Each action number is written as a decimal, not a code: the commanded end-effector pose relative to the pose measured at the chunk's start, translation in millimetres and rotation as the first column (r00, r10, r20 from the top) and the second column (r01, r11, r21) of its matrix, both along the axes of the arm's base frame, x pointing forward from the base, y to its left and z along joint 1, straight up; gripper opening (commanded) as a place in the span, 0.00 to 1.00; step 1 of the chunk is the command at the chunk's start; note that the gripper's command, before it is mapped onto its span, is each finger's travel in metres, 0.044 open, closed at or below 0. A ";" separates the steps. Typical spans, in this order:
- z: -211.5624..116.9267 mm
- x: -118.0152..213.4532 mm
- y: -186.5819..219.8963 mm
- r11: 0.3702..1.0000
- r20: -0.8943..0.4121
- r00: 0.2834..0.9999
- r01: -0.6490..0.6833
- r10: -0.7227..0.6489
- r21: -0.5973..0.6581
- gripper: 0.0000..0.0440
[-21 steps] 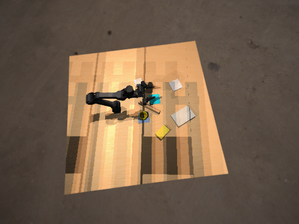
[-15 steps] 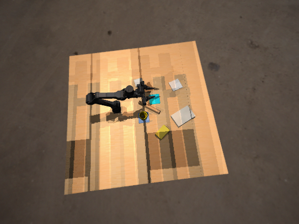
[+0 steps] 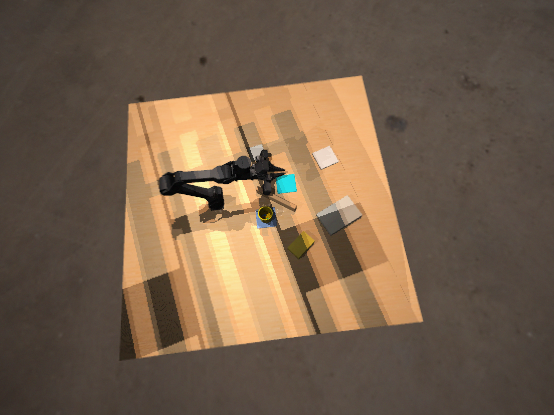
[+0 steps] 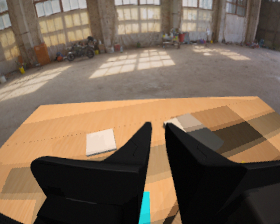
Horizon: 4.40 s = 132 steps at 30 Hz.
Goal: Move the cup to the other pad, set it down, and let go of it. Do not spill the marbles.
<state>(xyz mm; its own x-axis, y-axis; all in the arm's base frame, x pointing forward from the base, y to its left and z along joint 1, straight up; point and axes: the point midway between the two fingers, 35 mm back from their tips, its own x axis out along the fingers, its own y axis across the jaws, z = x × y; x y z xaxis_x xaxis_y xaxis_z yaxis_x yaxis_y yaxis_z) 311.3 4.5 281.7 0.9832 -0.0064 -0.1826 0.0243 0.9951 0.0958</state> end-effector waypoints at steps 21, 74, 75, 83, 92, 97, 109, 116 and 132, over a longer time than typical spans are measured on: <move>-24.0 -10.9 22.2 0.993 -0.358 0.932 -0.005 0.047 0.118 0.20; -78.3 -63.7 -4.5 0.999 -0.932 0.362 -0.007 -0.032 -0.037 0.29; -79.4 -64.3 -5.9 0.999 -0.936 0.350 -0.009 -0.034 -0.040 0.29; -89.3 -68.1 -17.3 0.998 -0.963 0.265 -0.014 -0.049 -0.055 0.29; -102.4 -70.5 -29.6 0.998 -0.978 0.200 -0.010 -0.060 -0.063 0.30; -111.4 -71.5 -36.3 0.998 -0.982 0.175 -0.007 -0.064 -0.066 0.32; -137.2 -74.6 -52.9 0.997 -0.990 0.123 -0.014 -0.068 -0.071 0.37; -152.4 -77.2 -62.0 0.997 -0.993 0.100 -0.029 -0.065 -0.068 0.41; -191.7 -82.4 -77.6 0.993 -0.997 0.066 -0.111 -0.042 -0.050 0.45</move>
<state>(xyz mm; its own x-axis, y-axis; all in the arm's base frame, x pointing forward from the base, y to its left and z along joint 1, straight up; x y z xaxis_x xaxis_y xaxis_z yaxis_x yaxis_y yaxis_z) 232.0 -70.0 100.8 -0.1009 -0.0698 -0.9924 0.0100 0.9974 -0.0712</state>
